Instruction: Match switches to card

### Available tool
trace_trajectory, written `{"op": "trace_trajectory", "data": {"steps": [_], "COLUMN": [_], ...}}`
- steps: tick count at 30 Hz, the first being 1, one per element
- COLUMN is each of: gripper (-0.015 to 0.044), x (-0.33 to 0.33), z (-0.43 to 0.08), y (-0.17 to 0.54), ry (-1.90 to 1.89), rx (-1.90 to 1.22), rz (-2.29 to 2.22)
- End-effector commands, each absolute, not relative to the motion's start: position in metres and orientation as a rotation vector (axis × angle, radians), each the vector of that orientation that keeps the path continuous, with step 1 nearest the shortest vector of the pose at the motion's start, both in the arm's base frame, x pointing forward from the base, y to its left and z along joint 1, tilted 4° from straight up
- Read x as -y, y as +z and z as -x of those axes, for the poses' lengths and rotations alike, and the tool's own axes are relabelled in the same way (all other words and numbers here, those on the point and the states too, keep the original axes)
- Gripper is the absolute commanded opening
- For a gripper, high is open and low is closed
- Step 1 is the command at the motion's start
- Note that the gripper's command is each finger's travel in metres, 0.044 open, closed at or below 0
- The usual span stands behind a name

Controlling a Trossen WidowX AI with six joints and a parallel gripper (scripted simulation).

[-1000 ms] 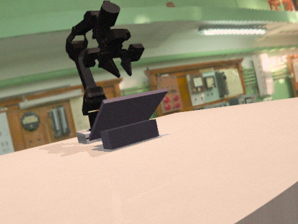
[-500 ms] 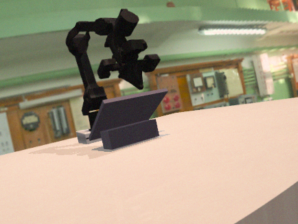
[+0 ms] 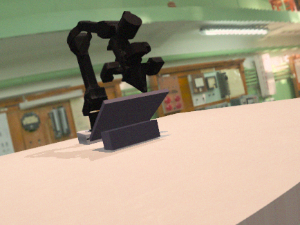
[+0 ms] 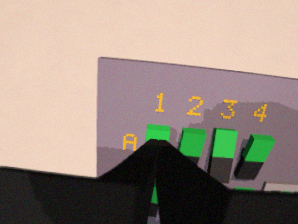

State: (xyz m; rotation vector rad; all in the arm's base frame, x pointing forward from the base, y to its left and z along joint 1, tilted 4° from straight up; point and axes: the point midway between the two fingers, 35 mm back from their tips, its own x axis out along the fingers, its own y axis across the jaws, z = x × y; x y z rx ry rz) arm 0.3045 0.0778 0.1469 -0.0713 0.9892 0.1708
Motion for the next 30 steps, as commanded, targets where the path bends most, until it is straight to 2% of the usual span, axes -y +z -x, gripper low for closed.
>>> {"op": "trace_trajectory", "data": {"steps": [1,30], "gripper": [0.0,0.0], "x": [-0.0781,-0.0784], "z": [-0.3076,-0.3093], "y": [0.1385,0.136], "ry": [0.167,0.167], "rx": [-0.998,-0.997], "rz": [0.071,0.071]}}
